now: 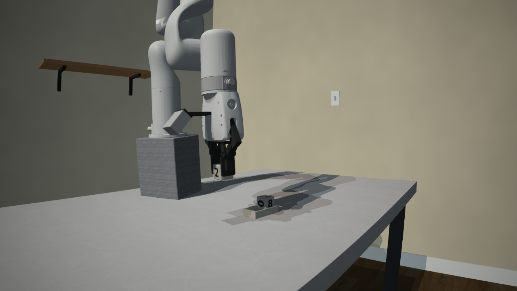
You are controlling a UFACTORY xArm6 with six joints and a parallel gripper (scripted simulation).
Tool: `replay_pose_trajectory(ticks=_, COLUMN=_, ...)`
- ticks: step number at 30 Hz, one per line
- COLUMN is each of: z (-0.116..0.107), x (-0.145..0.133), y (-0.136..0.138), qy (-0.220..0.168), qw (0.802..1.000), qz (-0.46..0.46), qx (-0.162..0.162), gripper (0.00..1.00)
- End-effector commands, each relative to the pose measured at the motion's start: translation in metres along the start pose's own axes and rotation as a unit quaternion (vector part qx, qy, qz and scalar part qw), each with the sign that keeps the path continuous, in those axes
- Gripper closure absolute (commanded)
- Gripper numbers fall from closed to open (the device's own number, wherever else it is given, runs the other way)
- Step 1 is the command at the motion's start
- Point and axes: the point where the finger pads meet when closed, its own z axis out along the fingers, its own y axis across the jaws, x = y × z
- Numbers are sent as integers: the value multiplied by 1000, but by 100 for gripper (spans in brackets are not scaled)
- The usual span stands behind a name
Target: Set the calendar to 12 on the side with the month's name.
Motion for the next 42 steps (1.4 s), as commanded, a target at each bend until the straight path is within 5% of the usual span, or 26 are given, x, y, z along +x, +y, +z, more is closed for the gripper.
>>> replay_pose_trajectory(ticks=1, z=-1, x=0, y=-1, qy=21, qw=996, qz=84, qx=2, gripper=71)
replay_pose_trajectory(ticks=21, z=-1, x=0, y=-1, qy=20, qw=954, qz=298, qx=6, gripper=71)
replay_pose_trajectory(ticks=36, z=-2, x=0, y=0, qy=18, qw=863, qz=506, qx=11, gripper=71)
replay_pose_trajectory(ticks=38, z=-2, x=0, y=0, qy=18, qw=863, qz=506, qx=11, gripper=71)
replay_pose_trajectory(ticks=42, z=-2, x=1, y=0, qy=17, qw=824, qz=566, qx=12, gripper=71)
